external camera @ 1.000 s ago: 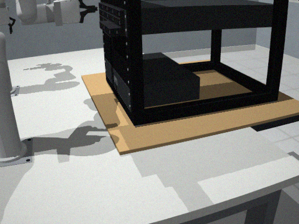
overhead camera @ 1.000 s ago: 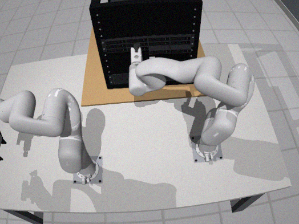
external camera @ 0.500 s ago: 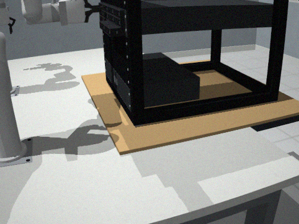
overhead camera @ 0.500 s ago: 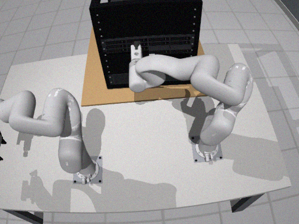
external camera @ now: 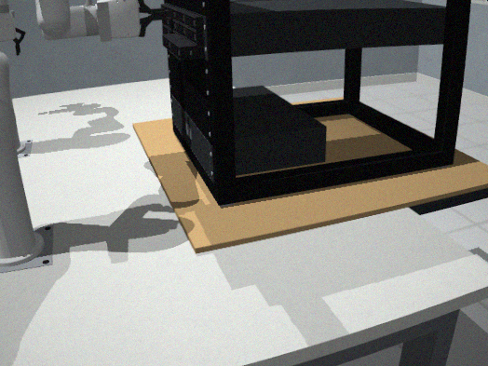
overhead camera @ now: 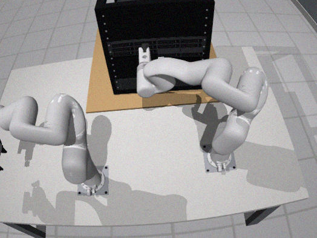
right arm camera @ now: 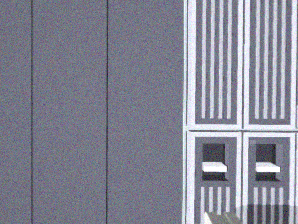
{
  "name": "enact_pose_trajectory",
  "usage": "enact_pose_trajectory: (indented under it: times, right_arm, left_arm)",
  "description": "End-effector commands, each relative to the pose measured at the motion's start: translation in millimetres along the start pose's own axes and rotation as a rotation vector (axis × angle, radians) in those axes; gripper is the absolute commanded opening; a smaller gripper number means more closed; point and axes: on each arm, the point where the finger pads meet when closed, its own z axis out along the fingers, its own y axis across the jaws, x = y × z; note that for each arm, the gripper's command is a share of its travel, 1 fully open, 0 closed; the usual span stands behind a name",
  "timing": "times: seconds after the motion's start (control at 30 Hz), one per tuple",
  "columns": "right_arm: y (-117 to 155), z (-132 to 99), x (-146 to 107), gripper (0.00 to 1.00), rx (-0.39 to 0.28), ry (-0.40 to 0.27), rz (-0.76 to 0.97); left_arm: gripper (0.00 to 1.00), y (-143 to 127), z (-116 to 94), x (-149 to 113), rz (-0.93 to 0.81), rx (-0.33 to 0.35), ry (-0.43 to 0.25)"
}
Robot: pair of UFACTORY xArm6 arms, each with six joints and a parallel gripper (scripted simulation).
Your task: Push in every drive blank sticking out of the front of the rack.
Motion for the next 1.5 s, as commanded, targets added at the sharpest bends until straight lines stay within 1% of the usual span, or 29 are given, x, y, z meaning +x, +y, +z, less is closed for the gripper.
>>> enact_pose_trajectory:
  times: [0.0, 0.2, 1.47]
  right_arm:
    - [-2.3, 2.6, -0.2, 0.0, 0.002, 0.0, 0.004]
    - [-2.4, 10.2, -0.1, 0.0, 0.002, 0.0, 0.004]
    - [-2.5, 10.6, -0.1, 0.0, 0.002, 0.0, 0.004]
  left_arm:
    - [1.0, 0.0, -1.7, 1.0, 0.0, 0.0, 0.005]
    - [1.0, 0.0, -1.7, 1.0, 0.0, 0.0, 0.005]
    - [1.0, 0.0, -1.7, 1.0, 0.0, 0.0, 0.005]
